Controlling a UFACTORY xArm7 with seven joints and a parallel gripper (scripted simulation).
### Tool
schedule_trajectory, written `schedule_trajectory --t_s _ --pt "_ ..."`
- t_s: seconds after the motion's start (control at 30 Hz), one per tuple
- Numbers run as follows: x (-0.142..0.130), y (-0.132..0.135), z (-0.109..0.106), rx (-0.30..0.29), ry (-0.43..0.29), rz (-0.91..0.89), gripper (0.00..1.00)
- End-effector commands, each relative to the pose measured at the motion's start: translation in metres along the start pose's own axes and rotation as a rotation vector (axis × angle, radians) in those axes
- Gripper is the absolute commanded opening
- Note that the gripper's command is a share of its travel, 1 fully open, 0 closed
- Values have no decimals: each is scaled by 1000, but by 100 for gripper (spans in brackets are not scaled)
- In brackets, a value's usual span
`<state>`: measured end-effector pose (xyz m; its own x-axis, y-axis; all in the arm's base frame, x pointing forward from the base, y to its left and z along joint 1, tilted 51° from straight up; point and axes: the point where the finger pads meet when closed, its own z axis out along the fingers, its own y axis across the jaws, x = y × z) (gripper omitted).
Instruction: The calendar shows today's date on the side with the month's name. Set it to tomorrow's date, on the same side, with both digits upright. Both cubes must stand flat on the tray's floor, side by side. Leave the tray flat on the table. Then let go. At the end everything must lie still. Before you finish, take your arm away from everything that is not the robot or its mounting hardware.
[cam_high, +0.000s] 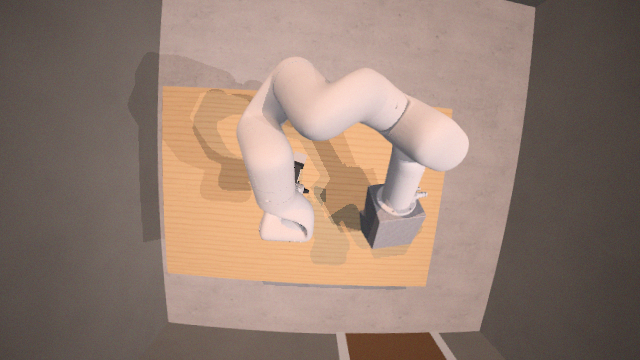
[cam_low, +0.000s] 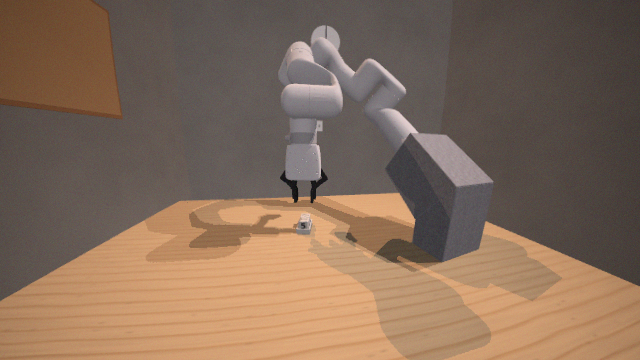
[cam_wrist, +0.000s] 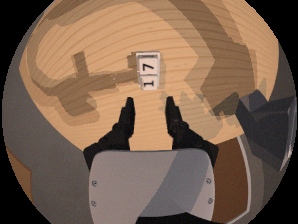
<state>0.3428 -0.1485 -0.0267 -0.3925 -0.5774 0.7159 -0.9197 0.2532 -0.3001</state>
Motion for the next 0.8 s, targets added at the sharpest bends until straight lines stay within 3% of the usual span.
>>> schedule_trajectory --t_s 0.0,0.77 --pt "-1 -1 -1 2 -3 -1 47" --pt "-1 -1 0 2 -3 -1 47"
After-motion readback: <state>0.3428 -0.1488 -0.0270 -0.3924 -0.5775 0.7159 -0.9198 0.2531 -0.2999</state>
